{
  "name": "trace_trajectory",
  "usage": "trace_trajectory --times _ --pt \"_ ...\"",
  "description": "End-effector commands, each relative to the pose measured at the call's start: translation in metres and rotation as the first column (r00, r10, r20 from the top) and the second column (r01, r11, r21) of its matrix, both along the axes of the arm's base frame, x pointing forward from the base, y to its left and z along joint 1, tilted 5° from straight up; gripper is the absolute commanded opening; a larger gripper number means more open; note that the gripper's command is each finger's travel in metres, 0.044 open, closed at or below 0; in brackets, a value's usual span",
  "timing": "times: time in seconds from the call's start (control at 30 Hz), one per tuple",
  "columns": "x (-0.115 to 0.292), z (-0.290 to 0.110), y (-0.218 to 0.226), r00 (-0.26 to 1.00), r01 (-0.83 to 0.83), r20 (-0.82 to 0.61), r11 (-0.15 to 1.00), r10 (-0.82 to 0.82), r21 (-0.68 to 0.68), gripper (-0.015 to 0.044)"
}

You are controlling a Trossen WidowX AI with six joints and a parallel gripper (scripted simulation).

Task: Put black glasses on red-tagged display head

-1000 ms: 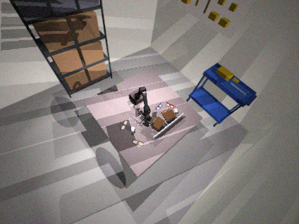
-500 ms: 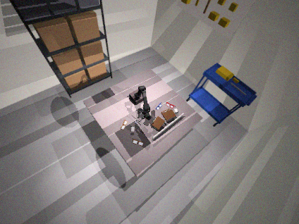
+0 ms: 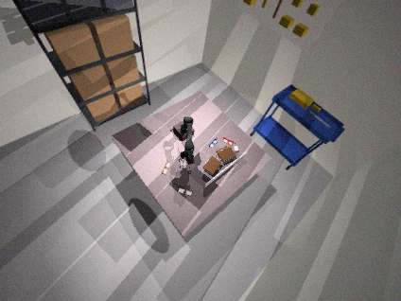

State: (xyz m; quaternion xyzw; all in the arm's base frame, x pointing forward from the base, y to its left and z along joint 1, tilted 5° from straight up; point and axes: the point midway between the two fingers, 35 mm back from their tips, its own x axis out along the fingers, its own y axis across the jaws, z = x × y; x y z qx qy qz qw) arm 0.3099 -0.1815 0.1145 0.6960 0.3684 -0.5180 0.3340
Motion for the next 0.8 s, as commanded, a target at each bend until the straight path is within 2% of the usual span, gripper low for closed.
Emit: trace_trajectory --times 0.0,0.17,0.33,0.57,0.77 --pt "-0.004 0.005 -0.014 0.977 0.212 -0.011 0.973 -0.212 0.096 0.0" --pt "-0.011 0.012 -0.028 0.903 0.429 -0.053 0.882 -0.427 0.197 0.0" --pt "-0.018 0.018 -0.043 0.783 0.617 -0.122 0.733 -0.61 0.287 0.0" --pt "-0.03 0.029 -0.065 0.559 0.808 -0.257 0.449 -0.788 0.382 0.0" --pt "-0.041 0.039 -0.084 0.341 0.892 -0.398 0.16 -0.852 0.422 0.0"
